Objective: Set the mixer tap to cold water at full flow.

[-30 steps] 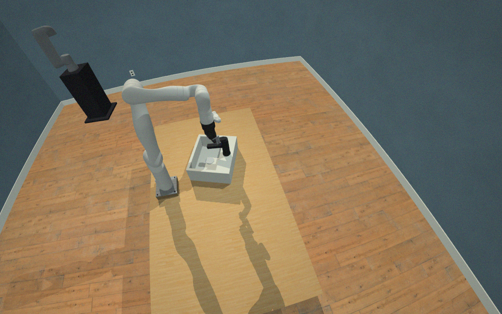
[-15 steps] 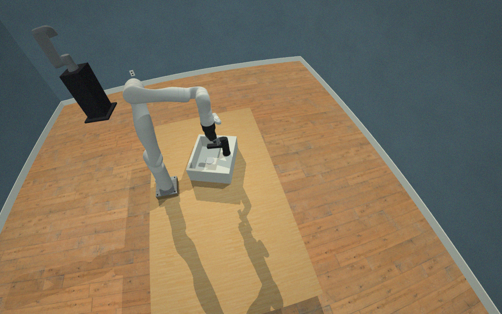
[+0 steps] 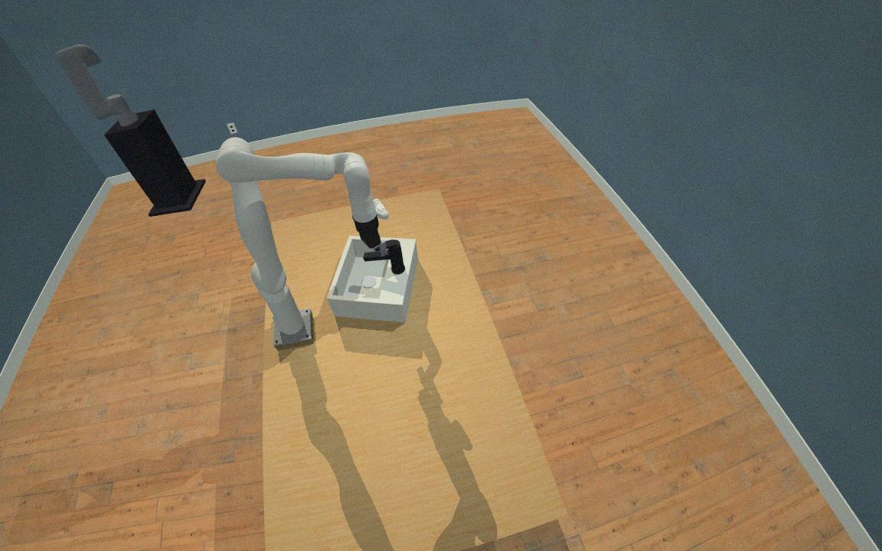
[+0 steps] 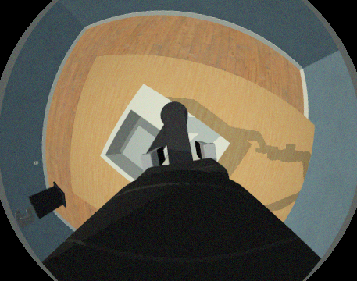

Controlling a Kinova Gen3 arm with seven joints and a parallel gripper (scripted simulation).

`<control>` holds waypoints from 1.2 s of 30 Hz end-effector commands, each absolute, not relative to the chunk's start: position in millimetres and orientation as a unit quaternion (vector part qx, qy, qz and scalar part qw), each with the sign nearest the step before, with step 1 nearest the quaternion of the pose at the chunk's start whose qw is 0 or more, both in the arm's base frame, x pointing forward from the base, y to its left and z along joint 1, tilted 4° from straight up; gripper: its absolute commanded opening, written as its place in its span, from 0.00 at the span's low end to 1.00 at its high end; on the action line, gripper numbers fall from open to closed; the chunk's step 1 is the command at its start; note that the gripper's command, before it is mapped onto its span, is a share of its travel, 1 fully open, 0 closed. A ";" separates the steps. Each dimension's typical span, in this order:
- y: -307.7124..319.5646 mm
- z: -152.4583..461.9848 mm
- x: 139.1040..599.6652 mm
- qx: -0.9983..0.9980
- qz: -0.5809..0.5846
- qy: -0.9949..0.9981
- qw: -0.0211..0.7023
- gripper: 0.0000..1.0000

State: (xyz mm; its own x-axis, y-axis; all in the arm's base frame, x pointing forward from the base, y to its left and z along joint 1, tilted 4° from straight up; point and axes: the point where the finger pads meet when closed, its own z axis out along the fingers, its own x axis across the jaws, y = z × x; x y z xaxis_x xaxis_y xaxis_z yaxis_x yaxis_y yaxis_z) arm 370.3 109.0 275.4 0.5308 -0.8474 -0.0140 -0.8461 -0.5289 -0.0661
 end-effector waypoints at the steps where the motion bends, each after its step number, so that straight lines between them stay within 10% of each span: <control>1: 109.1 275.9 370.6 -0.874 -0.010 0.484 0.033 1.00; 31: 109.1 275.9 370.6 -0.874 -0.010 0.484 0.033 1.00; 32: 109.1 275.9 370.6 -0.874 -0.010 0.484 0.033 0.00; 36: 109.1 275.9 370.6 -0.874 -0.010 0.484 0.033 0.00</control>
